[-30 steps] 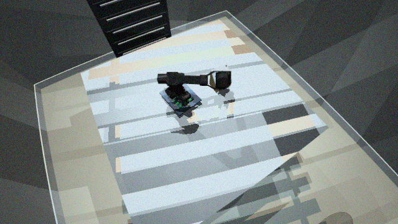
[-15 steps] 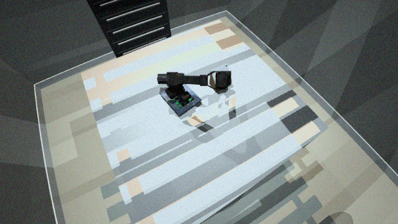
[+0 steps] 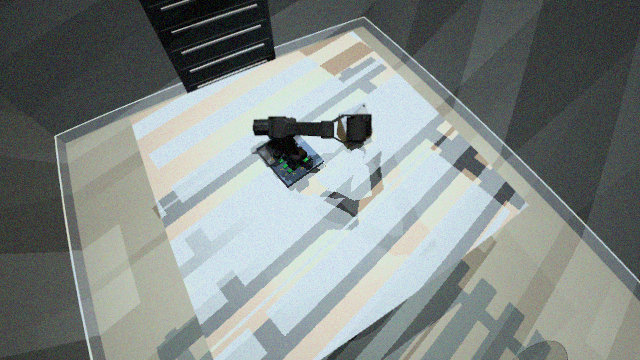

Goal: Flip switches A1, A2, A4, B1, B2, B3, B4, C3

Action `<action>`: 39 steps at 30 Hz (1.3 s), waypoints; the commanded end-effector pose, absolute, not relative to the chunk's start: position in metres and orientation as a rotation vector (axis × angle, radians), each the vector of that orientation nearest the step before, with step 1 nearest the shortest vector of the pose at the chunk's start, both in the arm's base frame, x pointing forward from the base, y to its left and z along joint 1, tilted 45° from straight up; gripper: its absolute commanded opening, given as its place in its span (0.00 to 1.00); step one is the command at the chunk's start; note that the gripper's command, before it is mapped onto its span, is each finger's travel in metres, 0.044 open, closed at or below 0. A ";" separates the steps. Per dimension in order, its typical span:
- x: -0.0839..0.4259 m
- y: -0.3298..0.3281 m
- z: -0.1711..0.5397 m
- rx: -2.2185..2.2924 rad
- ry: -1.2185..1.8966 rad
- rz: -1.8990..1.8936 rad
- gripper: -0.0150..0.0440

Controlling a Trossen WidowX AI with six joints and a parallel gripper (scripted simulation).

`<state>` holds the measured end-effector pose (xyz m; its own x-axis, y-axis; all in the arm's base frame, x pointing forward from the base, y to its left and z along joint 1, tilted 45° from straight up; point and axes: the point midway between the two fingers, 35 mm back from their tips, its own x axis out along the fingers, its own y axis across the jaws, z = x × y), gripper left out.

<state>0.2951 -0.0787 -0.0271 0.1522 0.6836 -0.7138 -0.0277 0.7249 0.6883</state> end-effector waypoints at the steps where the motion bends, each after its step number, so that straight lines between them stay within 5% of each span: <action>1: 0.294 -0.077 -0.028 0.613 1.336 0.558 0.25; 20: 0.282 -0.144 -0.004 0.615 1.313 0.545 0.25; 39: 0.291 -0.113 -0.036 0.611 1.336 0.556 0.25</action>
<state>0.2926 -0.1171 -0.0327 0.1546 0.6793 -0.7174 -0.0287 0.7289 0.6840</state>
